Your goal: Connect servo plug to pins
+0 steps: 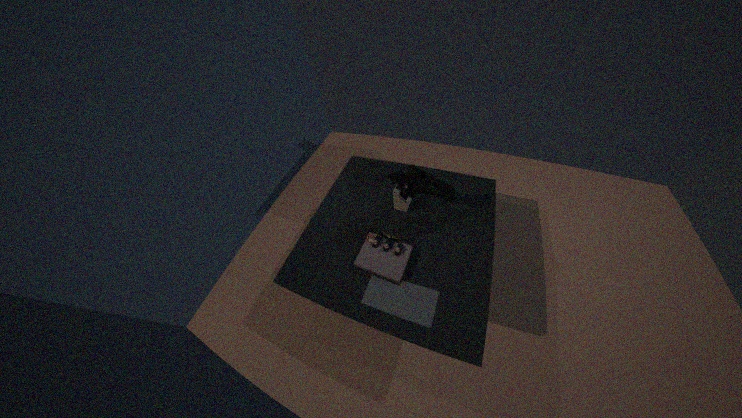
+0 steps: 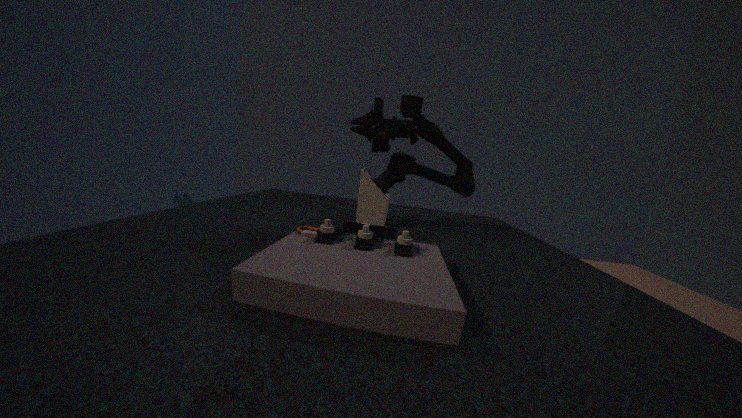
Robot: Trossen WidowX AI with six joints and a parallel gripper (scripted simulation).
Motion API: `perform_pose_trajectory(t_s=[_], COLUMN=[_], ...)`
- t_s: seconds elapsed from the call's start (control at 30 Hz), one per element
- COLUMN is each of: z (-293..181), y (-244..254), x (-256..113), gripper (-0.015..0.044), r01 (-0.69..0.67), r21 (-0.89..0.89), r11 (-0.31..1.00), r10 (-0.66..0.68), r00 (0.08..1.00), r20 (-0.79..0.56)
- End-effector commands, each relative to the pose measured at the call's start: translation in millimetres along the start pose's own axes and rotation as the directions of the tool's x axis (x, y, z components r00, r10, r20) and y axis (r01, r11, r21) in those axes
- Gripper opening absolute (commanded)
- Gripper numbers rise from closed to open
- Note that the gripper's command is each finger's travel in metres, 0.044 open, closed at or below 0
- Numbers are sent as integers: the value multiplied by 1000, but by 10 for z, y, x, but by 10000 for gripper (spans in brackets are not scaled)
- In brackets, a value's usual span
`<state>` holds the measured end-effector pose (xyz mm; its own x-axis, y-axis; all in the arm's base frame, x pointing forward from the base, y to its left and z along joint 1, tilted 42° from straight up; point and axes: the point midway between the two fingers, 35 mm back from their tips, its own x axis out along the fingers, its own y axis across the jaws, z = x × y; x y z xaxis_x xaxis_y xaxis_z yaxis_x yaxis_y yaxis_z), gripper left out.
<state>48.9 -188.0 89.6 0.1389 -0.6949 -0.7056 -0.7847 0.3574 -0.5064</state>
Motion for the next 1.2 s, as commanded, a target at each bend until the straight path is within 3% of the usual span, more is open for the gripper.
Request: perform_pose_trajectory(t_s=[0.0, 1.17], z=[7, 259], y=[-147, -1137], x=[-22, -312], gripper=[115, 115], r01=[47, 295], r21=[36, 433], r11=[998, 852], r10=[-47, -384], r00=[999, 914], r20=[14, 132])
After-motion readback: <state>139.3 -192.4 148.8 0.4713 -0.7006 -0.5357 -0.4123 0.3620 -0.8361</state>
